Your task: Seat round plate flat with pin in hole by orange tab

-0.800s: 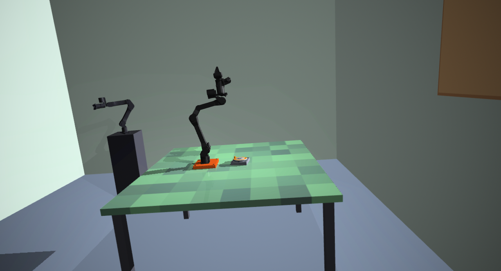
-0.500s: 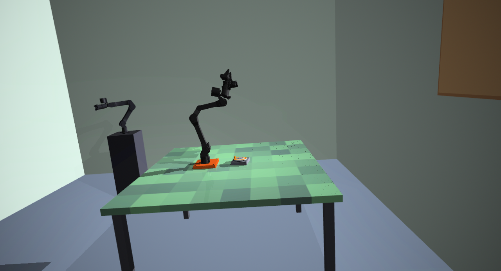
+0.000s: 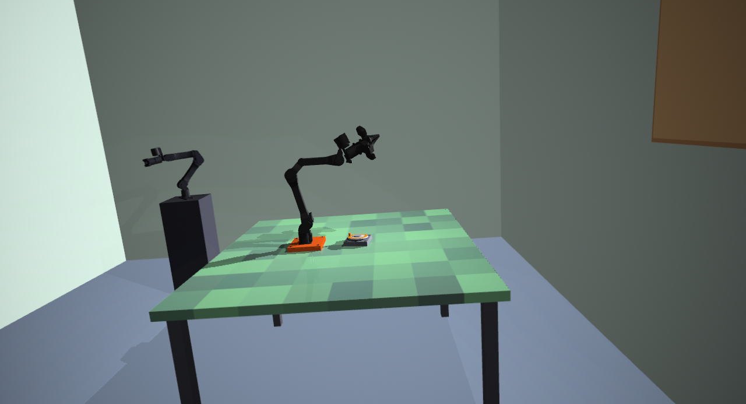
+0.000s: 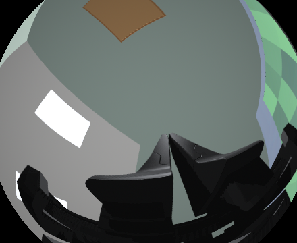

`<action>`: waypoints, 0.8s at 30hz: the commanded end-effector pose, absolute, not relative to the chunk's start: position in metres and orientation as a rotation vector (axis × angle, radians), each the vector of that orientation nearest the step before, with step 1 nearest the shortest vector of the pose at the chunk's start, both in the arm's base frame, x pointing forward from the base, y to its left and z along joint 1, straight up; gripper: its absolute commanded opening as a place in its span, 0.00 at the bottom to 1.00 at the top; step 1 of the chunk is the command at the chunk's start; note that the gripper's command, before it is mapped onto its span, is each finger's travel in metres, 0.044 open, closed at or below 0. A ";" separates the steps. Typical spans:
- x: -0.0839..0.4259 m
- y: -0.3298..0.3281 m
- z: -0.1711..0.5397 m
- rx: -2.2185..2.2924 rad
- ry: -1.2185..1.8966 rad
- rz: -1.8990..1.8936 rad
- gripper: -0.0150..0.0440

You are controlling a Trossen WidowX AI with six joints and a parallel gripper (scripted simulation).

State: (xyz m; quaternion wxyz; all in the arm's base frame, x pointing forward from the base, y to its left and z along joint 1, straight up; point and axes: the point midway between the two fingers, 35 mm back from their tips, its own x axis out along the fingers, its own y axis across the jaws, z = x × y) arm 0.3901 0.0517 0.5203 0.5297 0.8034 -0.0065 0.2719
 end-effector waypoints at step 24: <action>0.319 0.034 0.147 0.485 1.132 -0.204 0.25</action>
